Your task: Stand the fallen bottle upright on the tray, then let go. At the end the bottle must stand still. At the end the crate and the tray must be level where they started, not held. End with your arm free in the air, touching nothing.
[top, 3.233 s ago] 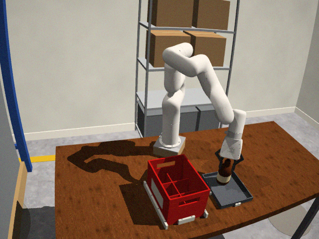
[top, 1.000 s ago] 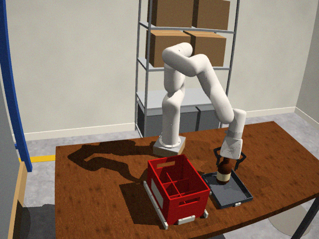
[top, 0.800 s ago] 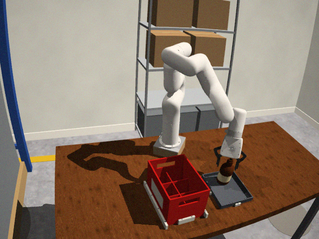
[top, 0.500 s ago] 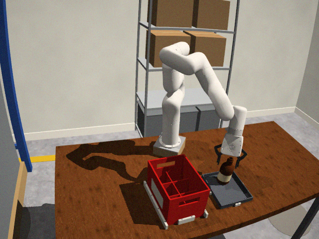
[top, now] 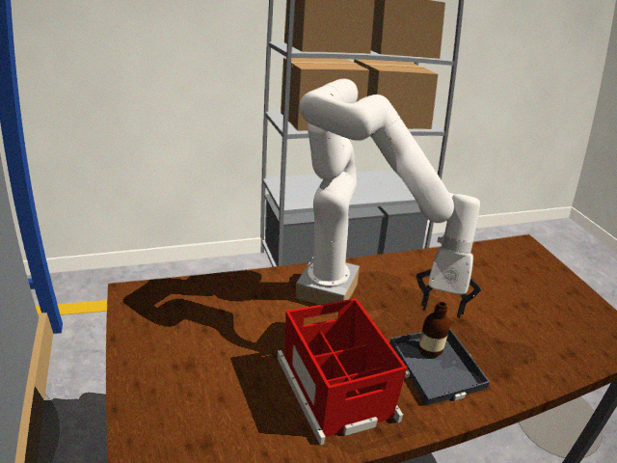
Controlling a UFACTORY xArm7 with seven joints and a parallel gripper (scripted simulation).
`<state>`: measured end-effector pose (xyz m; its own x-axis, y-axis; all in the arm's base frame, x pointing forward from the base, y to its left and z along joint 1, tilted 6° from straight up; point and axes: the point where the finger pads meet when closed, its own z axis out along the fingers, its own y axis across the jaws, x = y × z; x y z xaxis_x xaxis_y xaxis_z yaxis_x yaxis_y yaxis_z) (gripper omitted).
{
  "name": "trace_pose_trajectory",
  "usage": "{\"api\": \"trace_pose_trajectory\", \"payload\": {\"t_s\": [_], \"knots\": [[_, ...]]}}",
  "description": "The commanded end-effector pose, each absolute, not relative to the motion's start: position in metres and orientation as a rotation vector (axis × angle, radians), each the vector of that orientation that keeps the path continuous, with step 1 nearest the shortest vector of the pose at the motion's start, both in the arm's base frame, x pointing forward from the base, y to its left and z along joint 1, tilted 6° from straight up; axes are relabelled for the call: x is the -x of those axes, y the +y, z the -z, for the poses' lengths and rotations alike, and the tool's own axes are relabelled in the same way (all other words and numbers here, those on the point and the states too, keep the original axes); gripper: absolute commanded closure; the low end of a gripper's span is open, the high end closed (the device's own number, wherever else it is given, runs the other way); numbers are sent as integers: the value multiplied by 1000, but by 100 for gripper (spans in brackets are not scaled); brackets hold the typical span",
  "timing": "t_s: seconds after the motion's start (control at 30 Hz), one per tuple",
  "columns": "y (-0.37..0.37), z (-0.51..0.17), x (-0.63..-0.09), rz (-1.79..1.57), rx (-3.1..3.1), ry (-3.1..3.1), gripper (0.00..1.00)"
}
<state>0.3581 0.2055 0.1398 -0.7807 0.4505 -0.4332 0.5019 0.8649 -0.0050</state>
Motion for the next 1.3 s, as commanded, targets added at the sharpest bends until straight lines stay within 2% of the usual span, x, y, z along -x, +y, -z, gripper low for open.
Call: {"api": "trace_pose_trajectory", "payload": {"t_s": [0.0,1.23,1.27], "knots": [[207,-154,-358,163,-702,2611,0],[209,-194,-354,163,-702,2611,0],[209,-194,-354,163,-702,2611,100]]}}
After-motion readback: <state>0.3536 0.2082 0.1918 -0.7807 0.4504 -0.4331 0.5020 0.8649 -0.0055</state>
